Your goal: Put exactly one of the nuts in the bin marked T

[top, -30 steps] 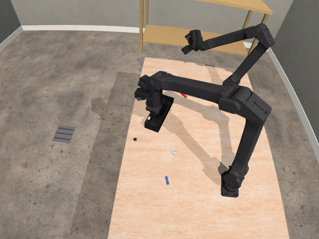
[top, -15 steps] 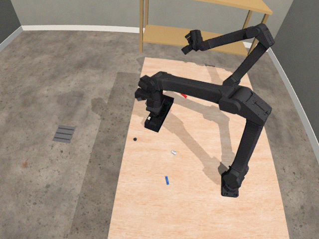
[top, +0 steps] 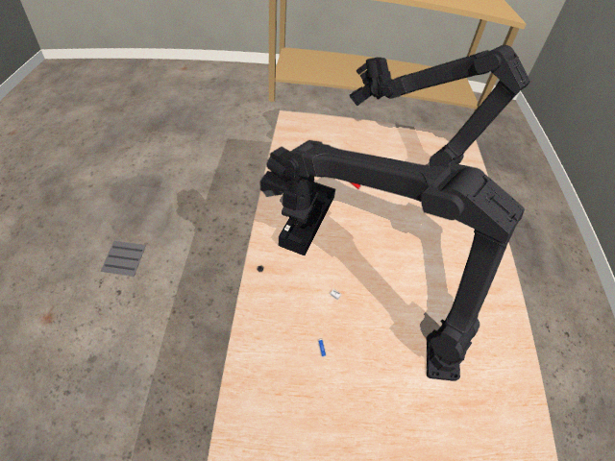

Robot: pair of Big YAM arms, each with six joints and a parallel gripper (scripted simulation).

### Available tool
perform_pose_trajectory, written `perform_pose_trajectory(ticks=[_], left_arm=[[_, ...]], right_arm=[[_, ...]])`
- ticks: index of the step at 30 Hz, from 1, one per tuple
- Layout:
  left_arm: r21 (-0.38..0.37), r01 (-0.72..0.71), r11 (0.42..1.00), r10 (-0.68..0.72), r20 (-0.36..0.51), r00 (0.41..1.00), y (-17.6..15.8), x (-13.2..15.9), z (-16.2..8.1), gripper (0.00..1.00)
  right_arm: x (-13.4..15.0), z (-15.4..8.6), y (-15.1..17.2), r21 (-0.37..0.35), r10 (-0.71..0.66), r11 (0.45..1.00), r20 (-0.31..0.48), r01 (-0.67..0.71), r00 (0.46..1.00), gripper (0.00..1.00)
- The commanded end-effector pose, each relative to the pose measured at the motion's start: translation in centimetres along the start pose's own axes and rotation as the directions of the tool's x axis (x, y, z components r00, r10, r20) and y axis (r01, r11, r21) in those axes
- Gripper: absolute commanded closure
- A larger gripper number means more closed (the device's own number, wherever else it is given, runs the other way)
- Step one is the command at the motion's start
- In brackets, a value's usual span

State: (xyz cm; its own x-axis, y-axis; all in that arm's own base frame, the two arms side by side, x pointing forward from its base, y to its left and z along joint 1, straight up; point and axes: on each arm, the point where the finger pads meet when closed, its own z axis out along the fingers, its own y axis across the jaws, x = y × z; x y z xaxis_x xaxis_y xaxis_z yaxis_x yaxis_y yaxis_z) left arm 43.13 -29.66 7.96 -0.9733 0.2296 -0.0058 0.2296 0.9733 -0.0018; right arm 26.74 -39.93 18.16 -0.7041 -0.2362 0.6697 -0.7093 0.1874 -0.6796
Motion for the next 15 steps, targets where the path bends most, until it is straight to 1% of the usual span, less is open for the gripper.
perform_pose_trajectory(ticks=[1,15], left_arm=[[-0.002,-0.014,1.000,0.014,-0.007,1.000,-0.1,0.1,1.3,0.91],[-0.001,-0.014,1.000,0.014,-0.006,1.000,-0.1,0.2,5.0,0.91]], right_arm=[[0.7,0.3,-0.1,-0.003,0.011,1.000,-0.014,-0.011,1.000,0.00],[0.7,0.3,-0.1,-0.003,0.011,1.000,-0.014,-0.011,1.000,0.00]])
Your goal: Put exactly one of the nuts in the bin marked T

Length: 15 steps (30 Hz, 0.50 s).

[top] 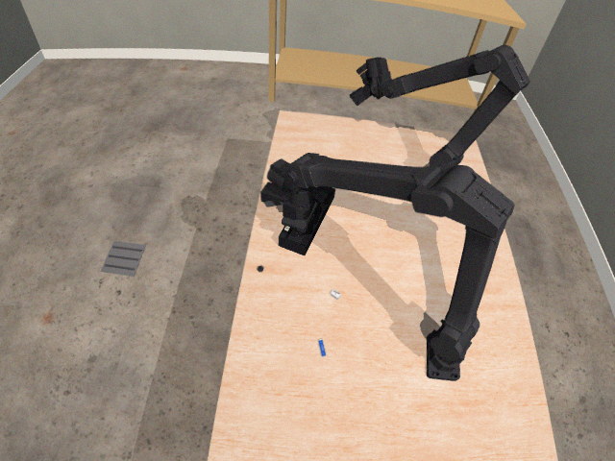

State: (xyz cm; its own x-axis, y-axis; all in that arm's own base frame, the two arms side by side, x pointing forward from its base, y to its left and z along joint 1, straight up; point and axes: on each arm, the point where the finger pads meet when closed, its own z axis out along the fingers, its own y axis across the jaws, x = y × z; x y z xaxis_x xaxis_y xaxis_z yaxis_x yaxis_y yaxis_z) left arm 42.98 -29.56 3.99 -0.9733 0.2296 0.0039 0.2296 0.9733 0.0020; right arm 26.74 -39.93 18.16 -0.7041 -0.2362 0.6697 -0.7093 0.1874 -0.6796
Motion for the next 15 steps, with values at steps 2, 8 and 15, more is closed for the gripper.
perform_pose_trajectory(ticks=[2,8,15], left_arm=[[0.002,-0.014,1.000,0.014,0.004,1.000,-0.2,0.0,1.3,0.91],[0.008,-0.014,1.000,0.014,0.019,1.000,-0.3,-0.1,1.1,0.91],[0.007,-0.014,1.000,0.014,0.016,1.000,-0.2,-0.1,1.4,0.91]], right_arm=[[0.7,0.3,-0.1,-0.003,0.011,1.000,-0.014,-0.011,1.000,0.00],[0.7,0.3,-0.1,-0.003,0.011,1.000,-0.014,-0.011,1.000,0.00],[0.7,0.3,-0.1,-0.003,0.011,1.000,-0.014,-0.011,1.000,0.00]])
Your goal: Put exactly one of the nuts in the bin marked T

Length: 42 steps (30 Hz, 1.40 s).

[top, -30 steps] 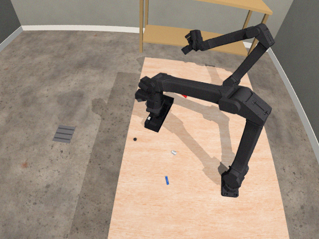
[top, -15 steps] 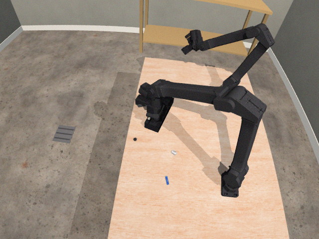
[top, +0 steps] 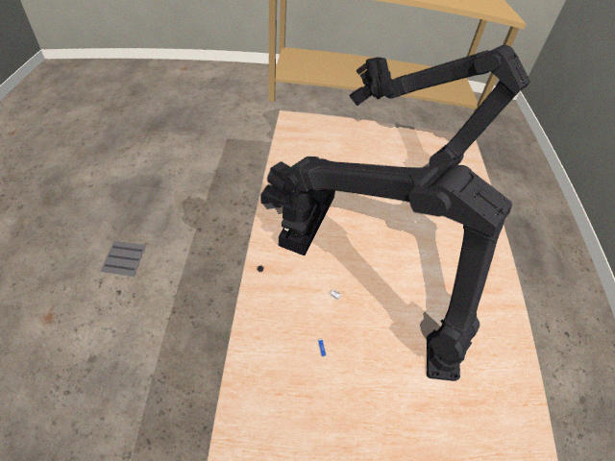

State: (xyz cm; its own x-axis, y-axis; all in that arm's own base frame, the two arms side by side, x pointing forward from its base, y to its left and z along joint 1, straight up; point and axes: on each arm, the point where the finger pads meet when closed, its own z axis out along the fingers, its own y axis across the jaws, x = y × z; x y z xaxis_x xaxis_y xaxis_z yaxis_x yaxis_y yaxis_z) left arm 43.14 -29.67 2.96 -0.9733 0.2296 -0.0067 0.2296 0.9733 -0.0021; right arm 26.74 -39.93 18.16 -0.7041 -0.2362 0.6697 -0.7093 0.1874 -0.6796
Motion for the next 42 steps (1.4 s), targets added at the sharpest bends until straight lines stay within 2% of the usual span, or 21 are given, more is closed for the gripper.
perform_pose_trajectory(ticks=[1,42], left_arm=[[0.003,-0.014,1.000,0.014,0.005,1.000,-0.15,0.13,0.44,0.91],[0.002,-0.014,1.000,0.014,0.002,1.000,-0.08,0.26,0.84,0.91]], right_arm=[[0.74,0.34,-0.05,-0.003,0.011,1.000,-0.014,-0.011,1.000,0.00],[0.74,0.34,-0.05,-0.003,0.011,1.000,-0.014,-0.011,1.000,0.00]])
